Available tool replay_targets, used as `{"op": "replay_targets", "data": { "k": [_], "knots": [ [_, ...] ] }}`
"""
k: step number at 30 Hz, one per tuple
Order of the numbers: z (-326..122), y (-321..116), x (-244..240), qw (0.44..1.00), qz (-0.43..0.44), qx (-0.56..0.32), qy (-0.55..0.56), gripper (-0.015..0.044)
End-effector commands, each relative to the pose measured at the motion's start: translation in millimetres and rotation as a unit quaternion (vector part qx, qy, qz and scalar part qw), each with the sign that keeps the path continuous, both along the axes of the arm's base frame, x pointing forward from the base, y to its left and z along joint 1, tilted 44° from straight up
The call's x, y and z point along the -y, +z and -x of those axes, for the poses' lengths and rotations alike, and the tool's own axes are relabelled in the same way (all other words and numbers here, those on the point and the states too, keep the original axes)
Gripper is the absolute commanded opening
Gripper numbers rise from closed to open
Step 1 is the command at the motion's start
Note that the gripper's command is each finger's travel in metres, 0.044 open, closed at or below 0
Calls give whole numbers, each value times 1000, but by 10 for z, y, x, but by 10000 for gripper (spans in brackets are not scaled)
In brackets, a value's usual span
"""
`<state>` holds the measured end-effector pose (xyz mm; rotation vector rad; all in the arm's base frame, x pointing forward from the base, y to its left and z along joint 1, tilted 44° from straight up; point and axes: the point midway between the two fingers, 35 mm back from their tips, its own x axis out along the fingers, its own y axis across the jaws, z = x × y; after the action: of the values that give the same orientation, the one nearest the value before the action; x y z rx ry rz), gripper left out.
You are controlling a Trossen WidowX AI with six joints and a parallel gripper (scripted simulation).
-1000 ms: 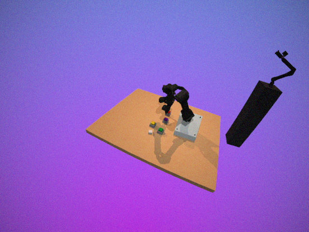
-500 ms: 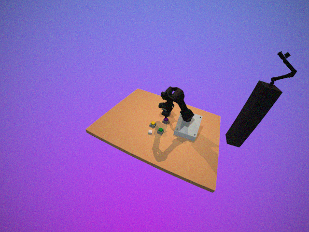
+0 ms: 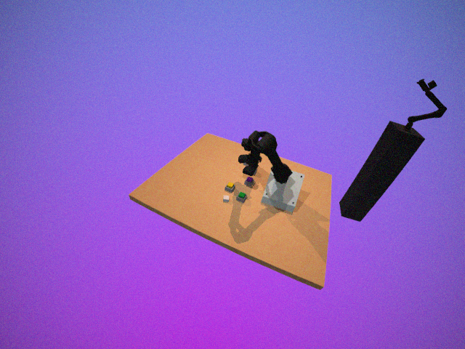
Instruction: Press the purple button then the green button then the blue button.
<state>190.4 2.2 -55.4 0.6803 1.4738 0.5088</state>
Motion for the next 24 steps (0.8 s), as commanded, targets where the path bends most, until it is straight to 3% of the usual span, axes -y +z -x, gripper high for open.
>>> {"op": "replay_targets", "data": {
  "k": [1,24],
  "knots": [
    [9,-31,-48,1000,-4,-2,-1,20],
    [2,-237,-259,1000,-5,-2,-1,20]
  ]
}}
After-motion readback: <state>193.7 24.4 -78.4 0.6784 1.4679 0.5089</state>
